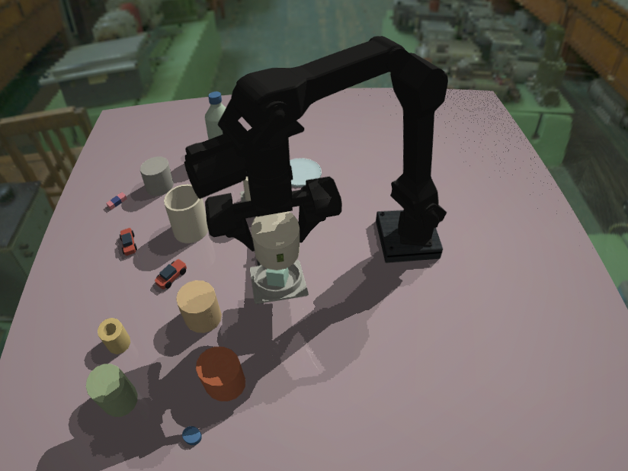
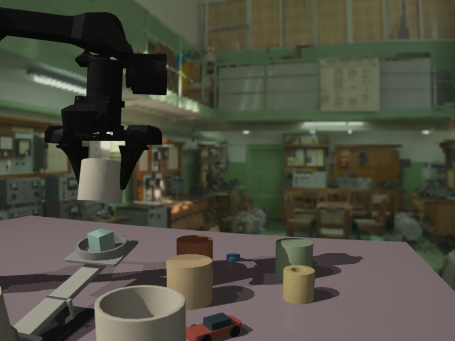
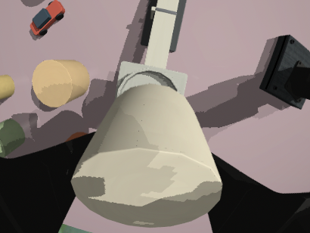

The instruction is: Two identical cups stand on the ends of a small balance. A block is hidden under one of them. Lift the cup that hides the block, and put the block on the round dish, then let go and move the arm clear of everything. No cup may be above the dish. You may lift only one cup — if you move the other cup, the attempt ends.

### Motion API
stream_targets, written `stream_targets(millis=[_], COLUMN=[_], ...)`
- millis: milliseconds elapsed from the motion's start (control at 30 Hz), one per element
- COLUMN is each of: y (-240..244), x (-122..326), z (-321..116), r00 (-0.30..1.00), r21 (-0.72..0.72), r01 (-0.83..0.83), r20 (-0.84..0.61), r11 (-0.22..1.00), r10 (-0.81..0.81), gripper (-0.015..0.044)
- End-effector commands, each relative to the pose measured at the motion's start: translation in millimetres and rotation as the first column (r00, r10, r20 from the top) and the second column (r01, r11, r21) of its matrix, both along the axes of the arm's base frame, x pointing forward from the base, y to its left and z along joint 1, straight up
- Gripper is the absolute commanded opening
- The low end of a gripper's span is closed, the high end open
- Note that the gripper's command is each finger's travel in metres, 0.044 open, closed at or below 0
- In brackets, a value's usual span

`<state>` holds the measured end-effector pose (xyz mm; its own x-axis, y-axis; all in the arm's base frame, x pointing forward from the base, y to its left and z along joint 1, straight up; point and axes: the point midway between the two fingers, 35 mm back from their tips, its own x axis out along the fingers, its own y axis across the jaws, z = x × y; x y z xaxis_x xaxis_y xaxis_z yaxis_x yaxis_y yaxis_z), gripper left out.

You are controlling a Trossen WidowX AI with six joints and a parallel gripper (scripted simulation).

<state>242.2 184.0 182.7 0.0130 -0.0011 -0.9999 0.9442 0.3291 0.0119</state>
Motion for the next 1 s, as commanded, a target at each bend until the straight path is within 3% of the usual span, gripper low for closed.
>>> stream_targets(millis=[0, 767, 967], y=[0.3, 0.3, 27.8], x=[0.4, 0.4, -11.1], z=[-0.2, -0.2, -22.9], r00=[1.000, 1.000, 1.000], r21=[0.001, 0.001, 0.005], r01=[0.000, 0.000, 0.001], r20=[0.001, 0.001, 0.002], r11=[1.000, 1.000, 1.000], r10=[0.000, 0.000, -0.001], gripper=[0.0000, 0.0000, 0.0000])
